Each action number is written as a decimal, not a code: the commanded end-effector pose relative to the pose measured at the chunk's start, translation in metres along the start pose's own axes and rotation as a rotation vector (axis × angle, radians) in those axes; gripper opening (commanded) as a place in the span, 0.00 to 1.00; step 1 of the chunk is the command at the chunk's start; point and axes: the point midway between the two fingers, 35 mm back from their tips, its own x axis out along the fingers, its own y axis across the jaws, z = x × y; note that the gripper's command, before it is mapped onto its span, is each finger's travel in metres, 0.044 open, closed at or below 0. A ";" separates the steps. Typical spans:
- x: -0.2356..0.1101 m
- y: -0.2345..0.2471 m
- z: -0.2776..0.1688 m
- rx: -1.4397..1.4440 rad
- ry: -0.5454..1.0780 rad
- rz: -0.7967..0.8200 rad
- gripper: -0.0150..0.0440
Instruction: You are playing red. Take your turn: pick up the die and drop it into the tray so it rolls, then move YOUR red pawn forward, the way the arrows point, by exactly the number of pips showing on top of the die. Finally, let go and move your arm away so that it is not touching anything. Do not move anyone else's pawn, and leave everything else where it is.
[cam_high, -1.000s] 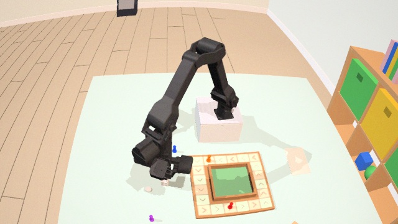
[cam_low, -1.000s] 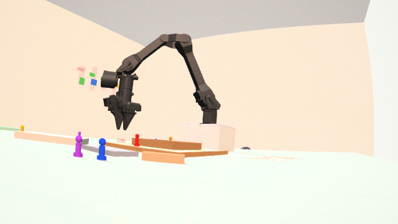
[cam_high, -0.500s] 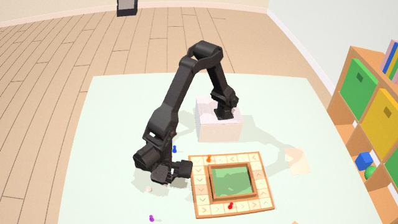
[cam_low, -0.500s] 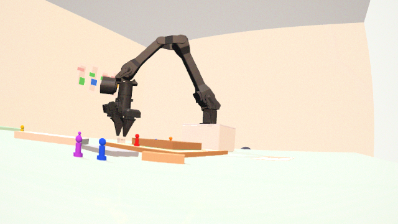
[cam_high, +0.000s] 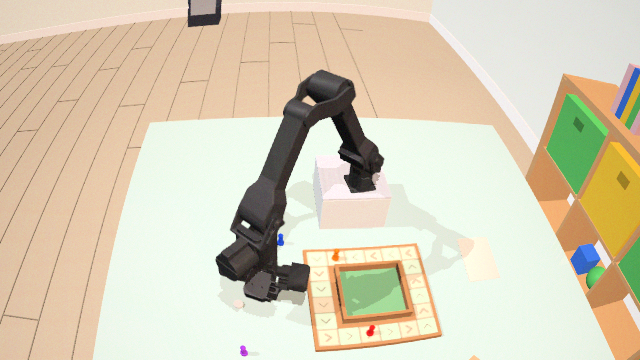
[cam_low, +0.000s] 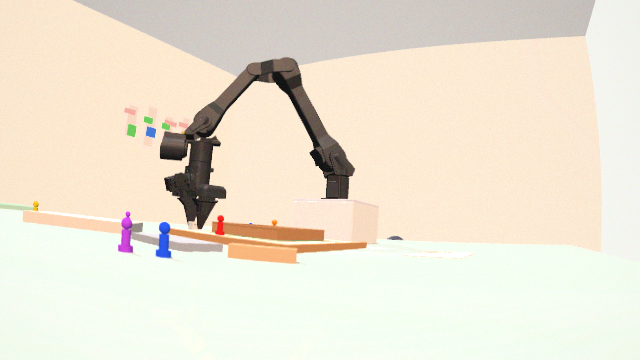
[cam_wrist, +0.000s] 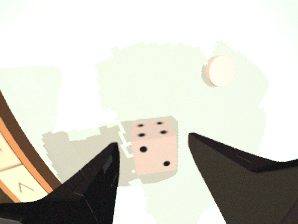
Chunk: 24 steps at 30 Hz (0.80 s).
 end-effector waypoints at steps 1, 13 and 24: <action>0.002 0.001 0.000 -0.005 -0.003 0.004 0.54; -0.003 0.001 0.002 -0.008 -0.006 -0.010 0.25; -0.077 0.005 0.008 -0.007 -0.007 -0.007 0.25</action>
